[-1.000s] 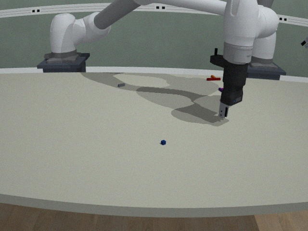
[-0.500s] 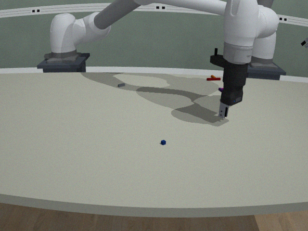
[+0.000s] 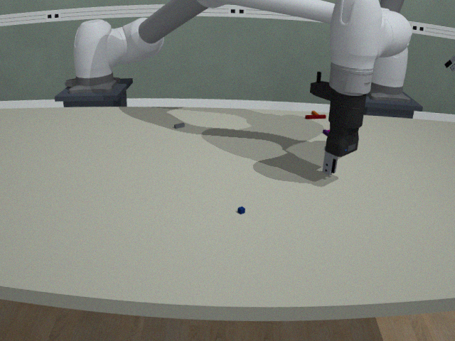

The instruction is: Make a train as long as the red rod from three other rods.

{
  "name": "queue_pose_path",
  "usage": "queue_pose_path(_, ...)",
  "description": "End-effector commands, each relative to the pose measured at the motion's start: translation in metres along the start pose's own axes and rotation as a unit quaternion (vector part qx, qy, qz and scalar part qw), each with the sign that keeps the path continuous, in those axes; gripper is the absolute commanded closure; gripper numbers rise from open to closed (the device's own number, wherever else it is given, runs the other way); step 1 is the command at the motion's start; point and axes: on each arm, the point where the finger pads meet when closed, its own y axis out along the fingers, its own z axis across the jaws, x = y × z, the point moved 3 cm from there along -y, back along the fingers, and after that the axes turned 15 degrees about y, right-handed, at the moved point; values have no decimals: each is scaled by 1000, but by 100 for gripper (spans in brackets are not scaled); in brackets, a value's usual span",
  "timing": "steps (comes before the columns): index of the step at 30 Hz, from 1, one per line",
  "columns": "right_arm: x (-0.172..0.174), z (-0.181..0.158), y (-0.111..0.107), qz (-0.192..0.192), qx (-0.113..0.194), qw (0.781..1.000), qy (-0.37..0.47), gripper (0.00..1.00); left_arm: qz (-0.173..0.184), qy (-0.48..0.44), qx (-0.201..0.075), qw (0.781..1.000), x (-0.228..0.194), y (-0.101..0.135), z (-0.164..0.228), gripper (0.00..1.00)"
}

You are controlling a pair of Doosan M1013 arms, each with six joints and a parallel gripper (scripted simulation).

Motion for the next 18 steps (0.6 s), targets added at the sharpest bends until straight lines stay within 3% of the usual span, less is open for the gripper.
queue_pose_path(1,0,2,6,-2,-2,1000,1,76,2,0,-4,1000,-3,2,-1,0)
queue_pose_path(18,0,2,10,-2,-1,1000,1,76,2,0,-4,1000,-3,2,-1,0)
